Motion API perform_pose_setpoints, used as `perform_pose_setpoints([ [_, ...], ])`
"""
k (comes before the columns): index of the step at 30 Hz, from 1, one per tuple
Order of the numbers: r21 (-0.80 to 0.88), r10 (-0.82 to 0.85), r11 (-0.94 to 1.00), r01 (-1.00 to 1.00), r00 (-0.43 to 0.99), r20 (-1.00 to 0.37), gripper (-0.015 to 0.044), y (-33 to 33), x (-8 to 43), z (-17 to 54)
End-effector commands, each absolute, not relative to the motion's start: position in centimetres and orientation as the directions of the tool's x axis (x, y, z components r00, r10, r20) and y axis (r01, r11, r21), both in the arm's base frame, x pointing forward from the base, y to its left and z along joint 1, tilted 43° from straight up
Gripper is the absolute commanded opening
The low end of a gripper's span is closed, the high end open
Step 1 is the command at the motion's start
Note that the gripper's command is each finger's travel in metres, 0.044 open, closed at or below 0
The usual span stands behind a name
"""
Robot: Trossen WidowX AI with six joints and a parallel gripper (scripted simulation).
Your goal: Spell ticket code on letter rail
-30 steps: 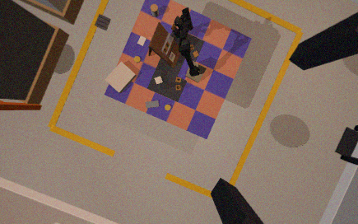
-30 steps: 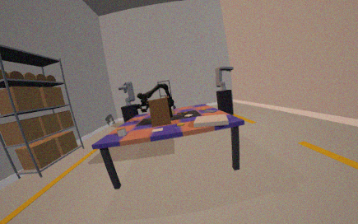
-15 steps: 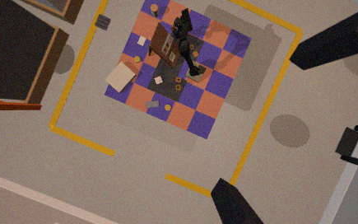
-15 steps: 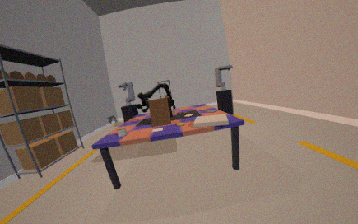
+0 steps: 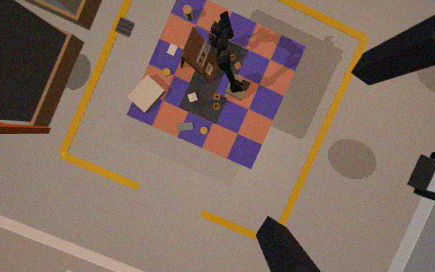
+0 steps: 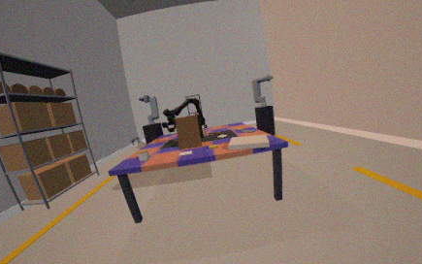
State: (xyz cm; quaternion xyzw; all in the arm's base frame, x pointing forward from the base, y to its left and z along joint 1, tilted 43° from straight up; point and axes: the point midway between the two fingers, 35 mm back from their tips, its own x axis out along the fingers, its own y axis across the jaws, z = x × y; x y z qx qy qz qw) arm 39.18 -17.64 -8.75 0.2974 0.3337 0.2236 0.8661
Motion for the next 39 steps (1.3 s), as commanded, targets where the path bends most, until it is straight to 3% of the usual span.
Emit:
perform_pose_setpoints([
  [1, 0.668, 0.587, 0.721, -0.184, 0.674, -0.448, 0.0000, -17.3, 39.1, -8.7],
  [39, 0.669, 0.587, 0.720, -0.183, 0.674, -0.448, 0.0000, -15.9, 38.7, -7.5],
])
